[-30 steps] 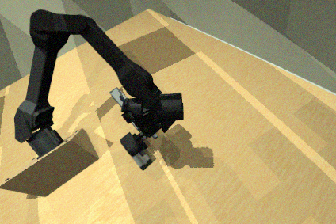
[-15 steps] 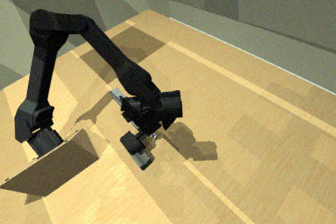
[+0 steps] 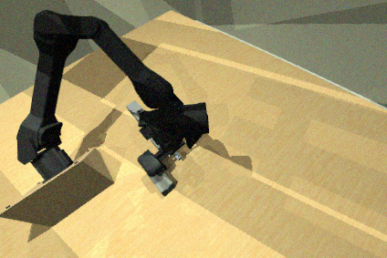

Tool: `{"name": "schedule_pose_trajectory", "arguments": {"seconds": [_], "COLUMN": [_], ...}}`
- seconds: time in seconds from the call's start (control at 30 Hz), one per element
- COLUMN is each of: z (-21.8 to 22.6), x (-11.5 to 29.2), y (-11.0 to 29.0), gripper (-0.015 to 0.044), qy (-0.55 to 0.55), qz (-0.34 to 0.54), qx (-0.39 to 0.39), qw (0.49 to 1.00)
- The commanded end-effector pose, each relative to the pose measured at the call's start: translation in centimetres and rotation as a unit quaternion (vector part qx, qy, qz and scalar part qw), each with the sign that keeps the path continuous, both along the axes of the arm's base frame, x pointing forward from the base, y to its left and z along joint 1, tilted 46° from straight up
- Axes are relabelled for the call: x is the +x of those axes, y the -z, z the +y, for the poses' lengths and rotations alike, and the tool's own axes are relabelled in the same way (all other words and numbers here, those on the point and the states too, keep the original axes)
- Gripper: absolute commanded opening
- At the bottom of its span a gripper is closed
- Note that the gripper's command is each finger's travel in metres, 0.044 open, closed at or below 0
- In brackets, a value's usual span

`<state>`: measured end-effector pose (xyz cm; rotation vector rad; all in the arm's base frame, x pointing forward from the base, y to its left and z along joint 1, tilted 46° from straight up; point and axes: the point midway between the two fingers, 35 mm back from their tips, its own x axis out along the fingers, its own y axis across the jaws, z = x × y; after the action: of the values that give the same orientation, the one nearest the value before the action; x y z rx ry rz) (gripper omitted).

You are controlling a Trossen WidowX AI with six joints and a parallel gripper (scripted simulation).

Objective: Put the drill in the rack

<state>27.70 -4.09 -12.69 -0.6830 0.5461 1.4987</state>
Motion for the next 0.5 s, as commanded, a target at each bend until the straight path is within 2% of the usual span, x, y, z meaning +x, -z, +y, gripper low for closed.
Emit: {"name": "schedule_pose_trajectory", "arguments": {"seconds": [0.0,0.37,0.47], "z": [0.25,0.49,0.28], "x": [-0.1,-0.17,-0.02], "y": [-0.18,-0.35,-0.21], "gripper": [0.044,0.044,0.0361], "qy": [0.002,0.002,0.0], "qz": [0.001,0.001,-0.001], "qx": [0.003,0.003,0.0], "qw": [1.0,1.0,1.0]}}
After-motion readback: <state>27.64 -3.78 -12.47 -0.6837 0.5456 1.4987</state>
